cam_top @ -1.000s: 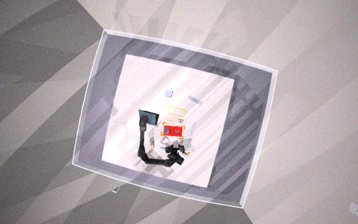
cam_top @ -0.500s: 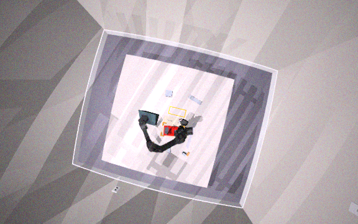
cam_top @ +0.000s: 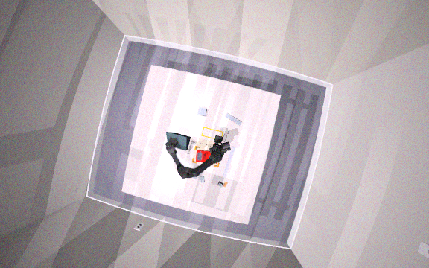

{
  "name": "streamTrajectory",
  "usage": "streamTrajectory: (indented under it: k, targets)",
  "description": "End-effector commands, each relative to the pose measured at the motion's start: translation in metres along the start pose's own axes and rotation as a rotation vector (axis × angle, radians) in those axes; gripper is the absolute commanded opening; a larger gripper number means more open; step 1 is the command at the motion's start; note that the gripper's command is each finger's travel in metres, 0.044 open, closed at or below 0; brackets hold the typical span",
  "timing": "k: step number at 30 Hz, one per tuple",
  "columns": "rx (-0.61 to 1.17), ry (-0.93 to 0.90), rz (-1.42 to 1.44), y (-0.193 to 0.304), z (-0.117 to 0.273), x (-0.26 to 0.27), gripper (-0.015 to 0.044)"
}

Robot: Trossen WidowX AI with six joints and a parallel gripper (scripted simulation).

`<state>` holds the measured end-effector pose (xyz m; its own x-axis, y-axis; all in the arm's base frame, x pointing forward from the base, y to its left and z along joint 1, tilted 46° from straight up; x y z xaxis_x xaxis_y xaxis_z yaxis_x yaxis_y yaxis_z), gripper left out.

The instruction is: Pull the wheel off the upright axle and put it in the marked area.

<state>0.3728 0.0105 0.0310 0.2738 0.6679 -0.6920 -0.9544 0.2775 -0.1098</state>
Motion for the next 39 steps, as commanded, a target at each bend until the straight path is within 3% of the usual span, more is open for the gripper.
streamTrajectory:
  k: [1,6,11,15,23,28,39]
  targets:
    - [0.011,0.011,0.013,0.001,-0.023,0.000,0.0300]
    - [0.010,0.014,0.013,0.002,-0.064,0.000,0.0300]
    - [0.011,0.015,0.013,0.002,-0.069,0.000,0.0300]
    - [0.024,0.013,0.008,0.003,-0.067,-0.001,0.0195]
    - [0.024,0.013,0.008,0.003,-0.067,-0.001,0.0142]
    - [0.024,0.013,0.008,0.003,-0.067,-0.001,0.0010]
    - [0.022,0.013,0.008,0.003,-0.063,-0.001,0.0000]
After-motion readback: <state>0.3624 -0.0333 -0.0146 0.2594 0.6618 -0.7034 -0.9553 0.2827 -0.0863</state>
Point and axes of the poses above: the point midway between the two fingers, 35 mm back from their tips, its own z axis back along the fingers, its own x axis across the jaws, y = z × x, the point moved 7 cm from there along z, back along the fingers, and after that the axes turned 7 degrees about -z, right-handed, at the moved point
